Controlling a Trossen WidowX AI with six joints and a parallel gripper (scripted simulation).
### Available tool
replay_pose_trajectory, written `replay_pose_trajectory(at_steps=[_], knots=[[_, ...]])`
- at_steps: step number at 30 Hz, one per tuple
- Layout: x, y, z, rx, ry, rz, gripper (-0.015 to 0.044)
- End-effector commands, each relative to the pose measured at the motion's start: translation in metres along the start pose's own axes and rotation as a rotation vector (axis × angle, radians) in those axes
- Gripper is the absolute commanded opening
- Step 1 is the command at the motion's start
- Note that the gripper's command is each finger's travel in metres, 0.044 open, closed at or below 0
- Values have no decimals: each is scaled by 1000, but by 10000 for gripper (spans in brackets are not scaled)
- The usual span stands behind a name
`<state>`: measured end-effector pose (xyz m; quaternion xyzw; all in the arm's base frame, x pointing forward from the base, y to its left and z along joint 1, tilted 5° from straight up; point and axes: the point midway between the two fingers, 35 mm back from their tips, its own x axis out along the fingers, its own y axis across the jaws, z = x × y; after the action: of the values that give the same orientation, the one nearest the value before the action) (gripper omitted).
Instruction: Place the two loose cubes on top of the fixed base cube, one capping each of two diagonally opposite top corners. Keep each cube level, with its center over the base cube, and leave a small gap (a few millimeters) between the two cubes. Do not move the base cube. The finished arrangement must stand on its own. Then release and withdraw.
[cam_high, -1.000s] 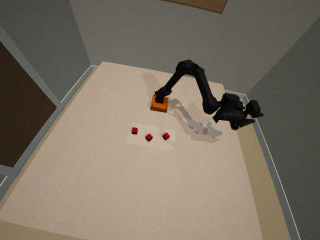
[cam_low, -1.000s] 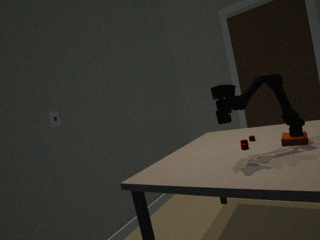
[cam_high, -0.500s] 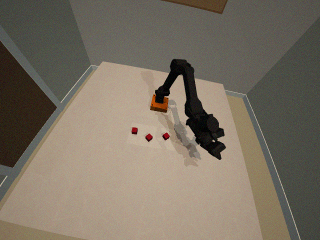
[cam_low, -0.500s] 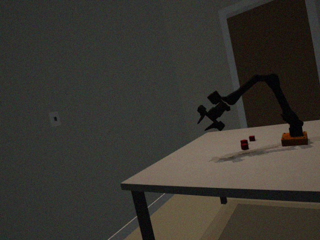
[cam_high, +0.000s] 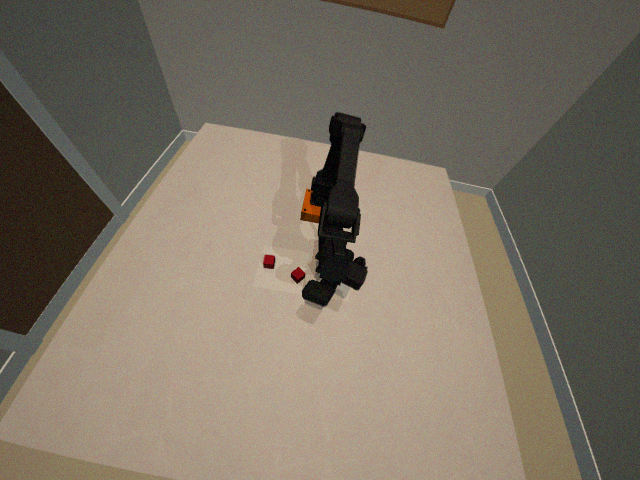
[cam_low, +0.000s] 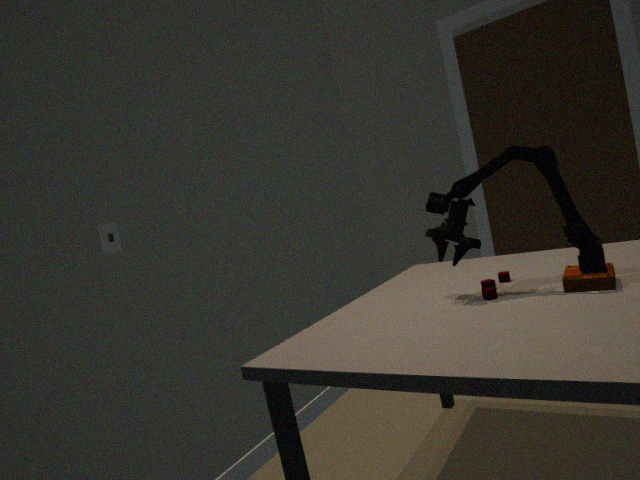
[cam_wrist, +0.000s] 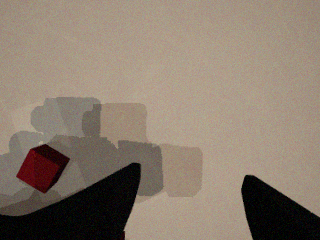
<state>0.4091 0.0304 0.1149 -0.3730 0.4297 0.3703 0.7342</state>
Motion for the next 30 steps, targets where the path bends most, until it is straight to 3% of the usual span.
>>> replay_pose_trajectory(at_steps=[1, 6, 11, 19, 30], knots=[[-16, 8, -42, 125, 125, 66, 265], [-42, 33, -97, 294, 303, 194, 265], [-46, 38, -107, 324, 333, 218, 265], [9, 54, -123, 324, 333, 219, 265], [25, 59, -128, 324, 333, 219, 265]])
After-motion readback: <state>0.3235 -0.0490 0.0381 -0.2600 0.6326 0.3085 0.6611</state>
